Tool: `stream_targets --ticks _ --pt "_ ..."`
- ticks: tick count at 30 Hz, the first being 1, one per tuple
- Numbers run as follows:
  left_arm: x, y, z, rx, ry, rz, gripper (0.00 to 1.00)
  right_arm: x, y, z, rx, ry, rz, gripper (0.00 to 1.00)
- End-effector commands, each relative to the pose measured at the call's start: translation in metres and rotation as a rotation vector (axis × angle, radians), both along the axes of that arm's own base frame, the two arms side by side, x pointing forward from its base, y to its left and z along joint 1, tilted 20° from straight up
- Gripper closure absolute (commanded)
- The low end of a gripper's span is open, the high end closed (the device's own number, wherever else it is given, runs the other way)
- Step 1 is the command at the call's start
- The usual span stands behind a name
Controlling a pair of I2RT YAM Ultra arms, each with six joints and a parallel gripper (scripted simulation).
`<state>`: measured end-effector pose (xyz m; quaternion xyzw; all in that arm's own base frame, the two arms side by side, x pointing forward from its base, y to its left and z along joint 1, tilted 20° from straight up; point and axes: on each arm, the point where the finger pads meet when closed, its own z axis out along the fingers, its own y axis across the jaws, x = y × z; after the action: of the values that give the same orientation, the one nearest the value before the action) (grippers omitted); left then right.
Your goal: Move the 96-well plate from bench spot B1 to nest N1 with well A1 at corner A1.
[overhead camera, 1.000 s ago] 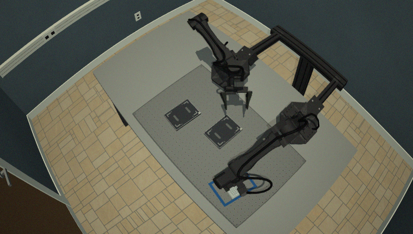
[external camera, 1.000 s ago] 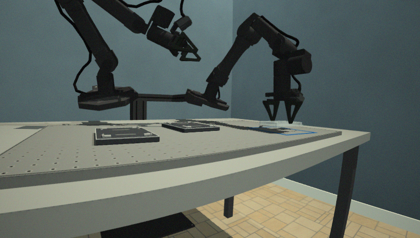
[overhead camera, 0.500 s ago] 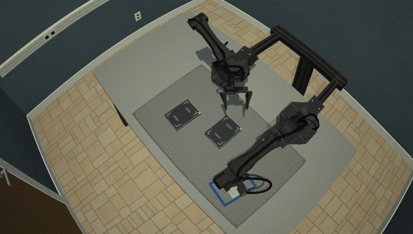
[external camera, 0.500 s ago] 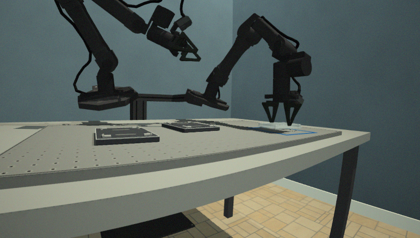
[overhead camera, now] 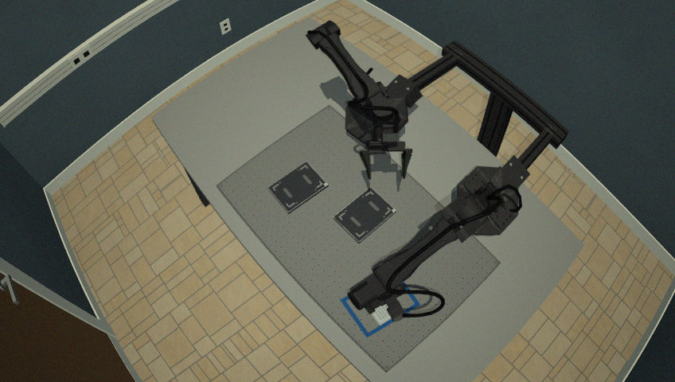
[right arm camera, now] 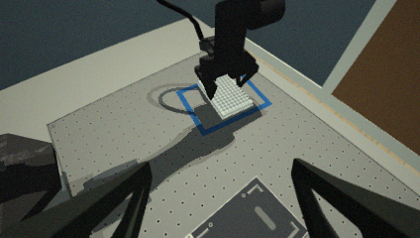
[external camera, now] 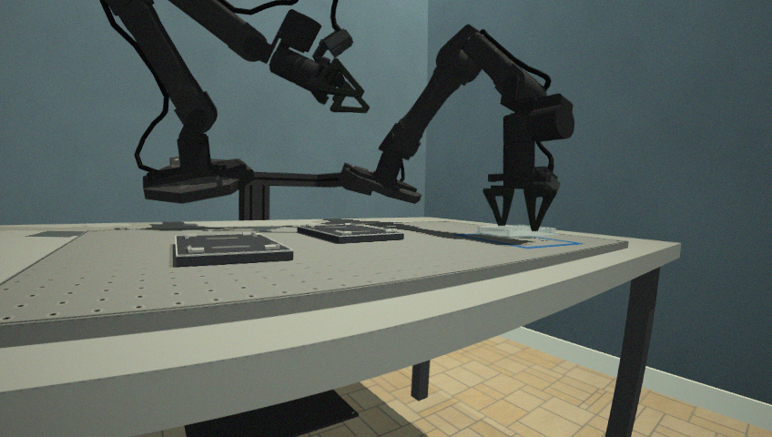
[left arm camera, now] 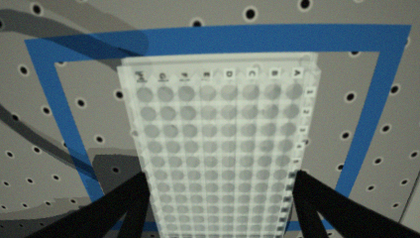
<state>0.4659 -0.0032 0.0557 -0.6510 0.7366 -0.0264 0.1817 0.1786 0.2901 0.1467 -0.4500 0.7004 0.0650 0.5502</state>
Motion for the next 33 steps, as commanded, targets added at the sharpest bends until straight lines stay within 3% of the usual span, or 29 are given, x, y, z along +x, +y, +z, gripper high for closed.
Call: stream_targets --ticks 1,5,7,18,33 --pt "0.003 -0.001 -0.006 -0.003 -0.002 0.002 0.23 -0.002 0.004 0.012 0.040 -0.017 0.010 0.00" --pt "0.002 0.000 -0.009 -0.003 0.004 0.004 0.23 -0.002 0.004 0.012 0.040 -0.017 0.010 0.00" --pt "0.000 0.001 -0.010 -0.002 0.012 0.004 0.00 -0.002 0.004 0.012 0.040 -0.017 0.010 0.00" --pt "-0.003 -0.005 0.016 0.003 -0.058 0.001 0.00 -0.002 0.004 0.012 0.040 -0.017 0.010 0.00" --pt "-0.005 -0.011 0.040 0.004 -0.038 0.001 0.00 -0.002 0.004 0.012 0.040 -0.017 0.010 0.00"
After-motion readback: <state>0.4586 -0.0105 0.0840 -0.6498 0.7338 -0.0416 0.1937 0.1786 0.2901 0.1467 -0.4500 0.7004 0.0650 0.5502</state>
